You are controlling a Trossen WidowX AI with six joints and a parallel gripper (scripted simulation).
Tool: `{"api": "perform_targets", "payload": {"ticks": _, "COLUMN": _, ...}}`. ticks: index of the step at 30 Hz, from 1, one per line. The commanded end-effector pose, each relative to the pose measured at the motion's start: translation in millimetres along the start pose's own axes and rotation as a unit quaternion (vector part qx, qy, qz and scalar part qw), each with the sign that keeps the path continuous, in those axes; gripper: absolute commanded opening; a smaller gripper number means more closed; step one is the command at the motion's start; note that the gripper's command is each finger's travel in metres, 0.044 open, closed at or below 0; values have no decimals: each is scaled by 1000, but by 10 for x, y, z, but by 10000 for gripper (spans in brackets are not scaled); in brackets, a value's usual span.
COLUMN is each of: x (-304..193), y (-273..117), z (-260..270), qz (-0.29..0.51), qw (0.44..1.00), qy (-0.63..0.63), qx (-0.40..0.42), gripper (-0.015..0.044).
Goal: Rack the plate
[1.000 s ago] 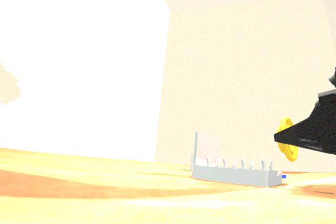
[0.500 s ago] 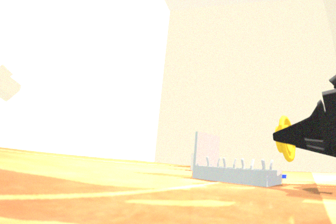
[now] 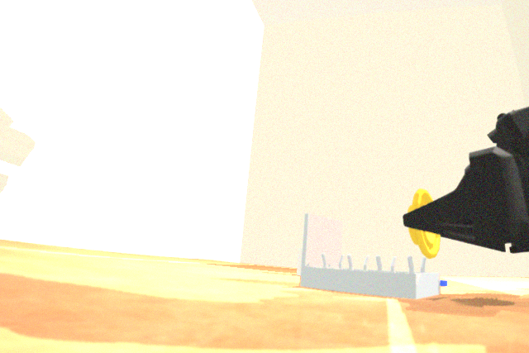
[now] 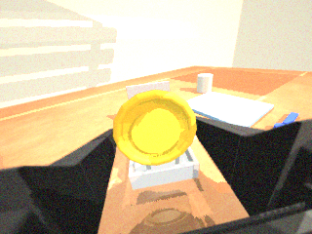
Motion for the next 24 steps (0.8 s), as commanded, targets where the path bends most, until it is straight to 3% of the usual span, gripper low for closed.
{"api": "perform_targets", "payload": {"ticks": 1, "x": 5, "y": 45, "z": -22, "qz": 0, "qw": 1000, "qy": -2, "qx": -2, "gripper": 0}}
{"api": "perform_targets", "payload": {"ticks": 24, "x": 23, "y": 301, "z": -39, "qz": -2, "qw": 1000, "qy": 5, "qx": 2, "gripper": 0}}
Point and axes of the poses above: the point midway between the two fingers, 35 mm back from their tips, its own y axis out along the fingers, its own z axis across the jaws, x = y × z, the point moved 6 cm from there along -y, back along the fingers, and after that the axes turned 8 degrees about y, right-handed, at the moved point
